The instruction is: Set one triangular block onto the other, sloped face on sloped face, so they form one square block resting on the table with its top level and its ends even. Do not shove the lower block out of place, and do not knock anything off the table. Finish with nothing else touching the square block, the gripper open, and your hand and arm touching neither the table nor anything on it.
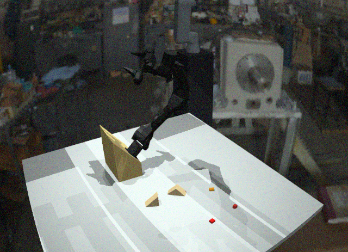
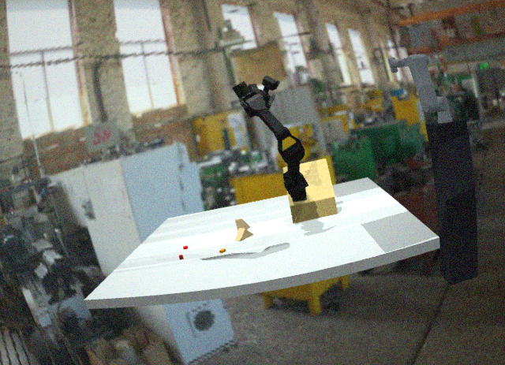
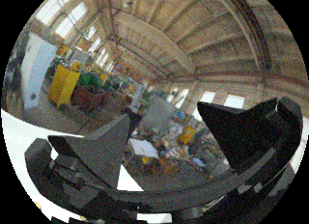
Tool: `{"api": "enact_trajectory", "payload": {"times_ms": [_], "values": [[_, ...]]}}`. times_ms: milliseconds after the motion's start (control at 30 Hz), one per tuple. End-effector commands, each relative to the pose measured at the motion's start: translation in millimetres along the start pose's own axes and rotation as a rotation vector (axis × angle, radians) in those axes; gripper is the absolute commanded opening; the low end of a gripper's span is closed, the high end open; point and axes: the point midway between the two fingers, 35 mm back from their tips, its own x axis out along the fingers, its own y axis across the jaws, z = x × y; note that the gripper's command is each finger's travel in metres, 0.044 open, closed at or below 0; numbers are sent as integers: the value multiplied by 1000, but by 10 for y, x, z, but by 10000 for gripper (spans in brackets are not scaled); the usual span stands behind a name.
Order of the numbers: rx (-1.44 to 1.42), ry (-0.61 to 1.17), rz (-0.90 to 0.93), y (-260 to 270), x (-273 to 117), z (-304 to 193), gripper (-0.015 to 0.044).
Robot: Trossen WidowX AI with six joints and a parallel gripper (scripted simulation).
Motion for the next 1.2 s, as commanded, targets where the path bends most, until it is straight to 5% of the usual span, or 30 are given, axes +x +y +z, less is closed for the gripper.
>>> {"api": "enact_trajectory", "payload": {"times_ms": [0,300,600,900,1167], "values": [[4,-5,9,27,0,11,426],[194,-99,499,1407,-213,313,440],[363,164,1028,2750,-859,75,440],[456,834,1338,3629,-1749,-679,440],[452,1686,1167,3837,-2529,-1529,440]]}}
